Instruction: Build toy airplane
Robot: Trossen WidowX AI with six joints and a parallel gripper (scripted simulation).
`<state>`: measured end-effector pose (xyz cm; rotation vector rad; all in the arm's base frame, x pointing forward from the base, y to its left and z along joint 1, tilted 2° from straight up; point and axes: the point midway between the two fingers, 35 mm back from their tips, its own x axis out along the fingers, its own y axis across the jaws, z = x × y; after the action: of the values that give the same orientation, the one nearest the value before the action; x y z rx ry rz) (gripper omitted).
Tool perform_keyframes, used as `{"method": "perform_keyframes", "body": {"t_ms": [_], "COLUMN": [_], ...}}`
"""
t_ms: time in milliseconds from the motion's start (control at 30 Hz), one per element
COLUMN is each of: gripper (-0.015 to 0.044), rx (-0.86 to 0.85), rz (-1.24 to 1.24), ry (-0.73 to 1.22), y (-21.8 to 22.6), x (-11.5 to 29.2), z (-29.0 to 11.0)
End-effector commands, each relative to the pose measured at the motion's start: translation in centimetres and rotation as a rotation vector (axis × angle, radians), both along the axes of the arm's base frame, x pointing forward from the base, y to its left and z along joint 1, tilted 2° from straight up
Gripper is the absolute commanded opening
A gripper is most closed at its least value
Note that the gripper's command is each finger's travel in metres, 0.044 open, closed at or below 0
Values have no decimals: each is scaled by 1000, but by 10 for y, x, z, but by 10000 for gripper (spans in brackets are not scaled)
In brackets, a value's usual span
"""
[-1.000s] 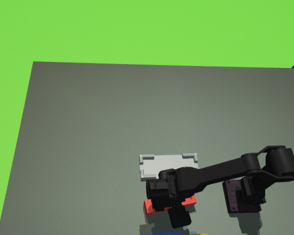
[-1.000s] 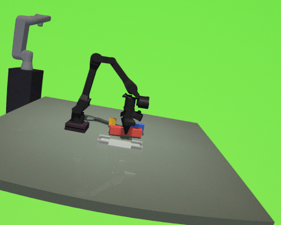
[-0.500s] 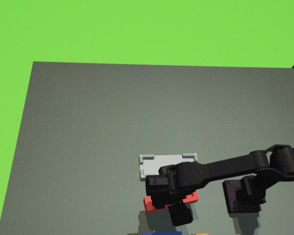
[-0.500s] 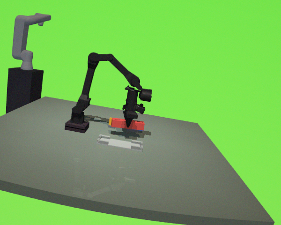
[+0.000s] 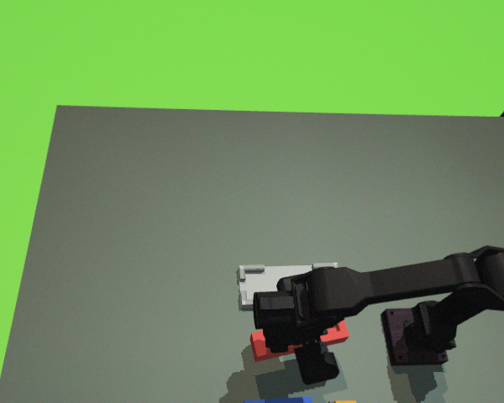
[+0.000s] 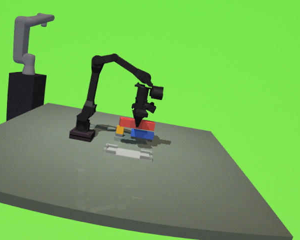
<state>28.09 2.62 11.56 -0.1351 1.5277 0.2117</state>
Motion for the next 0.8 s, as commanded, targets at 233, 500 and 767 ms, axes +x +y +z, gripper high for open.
{"method": "perform_keyframes", "body": {"t_ms": [233, 500, 767], "gripper": [0, 0, 0], "rx": [-8, -10, -12], "rz": [-6, -24, -46], "ry": [-6, -6, -5], "y": [-2, -21, -44], "x": [-6, -2, 1], "z": [31, 22, 10]}}
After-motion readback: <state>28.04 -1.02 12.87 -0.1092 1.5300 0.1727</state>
